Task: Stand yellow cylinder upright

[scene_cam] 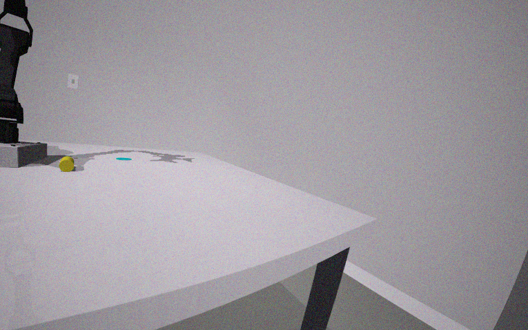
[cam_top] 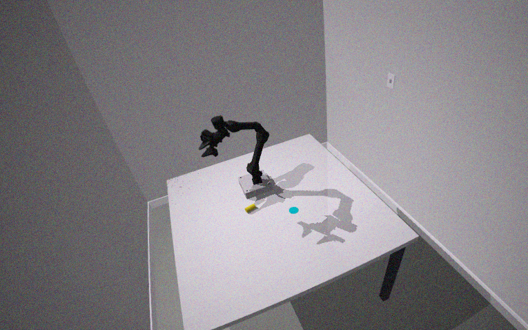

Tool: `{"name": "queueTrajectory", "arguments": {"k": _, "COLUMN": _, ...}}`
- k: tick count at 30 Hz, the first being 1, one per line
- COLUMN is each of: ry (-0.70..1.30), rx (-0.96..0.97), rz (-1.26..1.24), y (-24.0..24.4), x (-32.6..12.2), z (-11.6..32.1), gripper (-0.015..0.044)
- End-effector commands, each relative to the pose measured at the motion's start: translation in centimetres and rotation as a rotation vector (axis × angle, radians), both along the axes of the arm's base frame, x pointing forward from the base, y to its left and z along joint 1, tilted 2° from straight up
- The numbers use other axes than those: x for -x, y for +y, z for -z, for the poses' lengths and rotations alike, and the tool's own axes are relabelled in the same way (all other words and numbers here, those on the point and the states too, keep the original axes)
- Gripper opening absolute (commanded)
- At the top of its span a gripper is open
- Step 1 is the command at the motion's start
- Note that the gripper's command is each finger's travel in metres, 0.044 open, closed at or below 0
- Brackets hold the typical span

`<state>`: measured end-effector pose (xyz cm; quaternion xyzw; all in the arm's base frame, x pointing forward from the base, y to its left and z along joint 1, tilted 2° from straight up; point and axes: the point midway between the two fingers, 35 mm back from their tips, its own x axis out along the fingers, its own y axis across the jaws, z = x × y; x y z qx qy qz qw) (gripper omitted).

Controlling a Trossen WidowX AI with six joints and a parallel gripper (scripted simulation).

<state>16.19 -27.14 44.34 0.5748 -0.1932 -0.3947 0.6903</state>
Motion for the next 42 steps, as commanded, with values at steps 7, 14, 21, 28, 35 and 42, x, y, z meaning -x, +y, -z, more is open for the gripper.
{"name": "queueTrajectory", "arguments": {"k": 7, "ry": 0.172, "rx": -0.131, "rz": -0.092, "y": 0.0, "x": -3.1, "z": 6.3, "gripper": 0.0309}}
{"name": "queueTrajectory", "arguments": {"k": 14, "ry": 0.301, "rx": -0.214, "rz": -0.17, "y": 0.8, "x": -5.1, "z": 10.7, "gripper": 0.0309}}
{"name": "queueTrajectory", "arguments": {"k": 21, "ry": 0.438, "rx": -0.289, "rz": -0.255, "y": 2.2, "x": -6.6, "z": 15.0, "gripper": 0.0309}}
{"name": "queueTrajectory", "arguments": {"k": 28, "ry": 0.582, "rx": -0.356, "rz": -0.348, "y": 4.1, "x": -7.7, "z": 19.0, "gripper": 0.0309}}
{"name": "queueTrajectory", "arguments": {"k": 35, "ry": 0.73, "rx": -0.415, "rz": -0.448, "y": 6.4, "x": -8.3, "z": 22.9, "gripper": 0.0309}}
{"name": "queueTrajectory", "arguments": {"k": 42, "ry": 0.884, "rx": -0.466, "rz": -0.554, "y": 8.9, "x": -8.3, "z": 26.3, "gripper": 0.0309}}
